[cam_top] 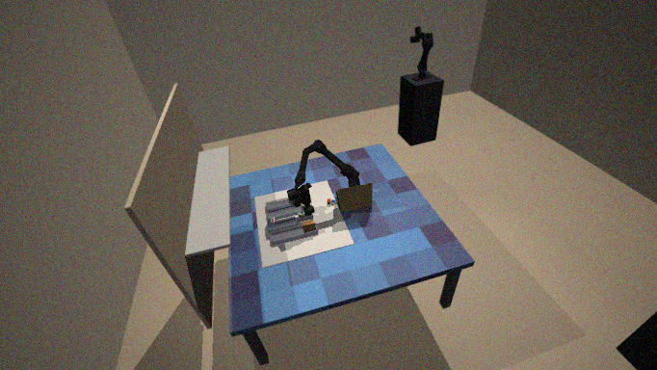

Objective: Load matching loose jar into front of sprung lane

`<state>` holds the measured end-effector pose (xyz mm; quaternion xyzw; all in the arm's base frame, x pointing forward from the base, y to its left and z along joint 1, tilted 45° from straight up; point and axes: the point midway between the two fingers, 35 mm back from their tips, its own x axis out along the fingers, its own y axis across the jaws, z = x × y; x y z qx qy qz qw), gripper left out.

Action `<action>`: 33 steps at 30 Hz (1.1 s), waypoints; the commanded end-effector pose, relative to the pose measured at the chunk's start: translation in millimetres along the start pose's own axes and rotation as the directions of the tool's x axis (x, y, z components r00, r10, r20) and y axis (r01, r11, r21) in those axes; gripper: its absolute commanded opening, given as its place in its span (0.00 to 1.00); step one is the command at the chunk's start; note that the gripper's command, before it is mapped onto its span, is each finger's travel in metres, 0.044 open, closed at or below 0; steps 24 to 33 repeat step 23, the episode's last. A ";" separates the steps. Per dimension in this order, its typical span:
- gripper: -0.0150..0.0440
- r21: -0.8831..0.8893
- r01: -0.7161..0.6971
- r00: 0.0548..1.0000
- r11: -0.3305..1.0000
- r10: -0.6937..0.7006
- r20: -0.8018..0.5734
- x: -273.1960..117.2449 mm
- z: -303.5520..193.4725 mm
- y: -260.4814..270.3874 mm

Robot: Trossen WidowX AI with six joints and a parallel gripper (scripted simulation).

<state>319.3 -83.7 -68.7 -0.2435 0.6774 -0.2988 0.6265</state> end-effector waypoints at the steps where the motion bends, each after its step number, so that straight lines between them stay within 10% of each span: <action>1: 0.75 0.006 -0.004 1.000 1.000 0.004 0.006 -14.1 1.5 -0.2; 33: 0.75 0.004 -0.005 1.000 1.000 0.005 0.004 -16.6 -45.3 1.8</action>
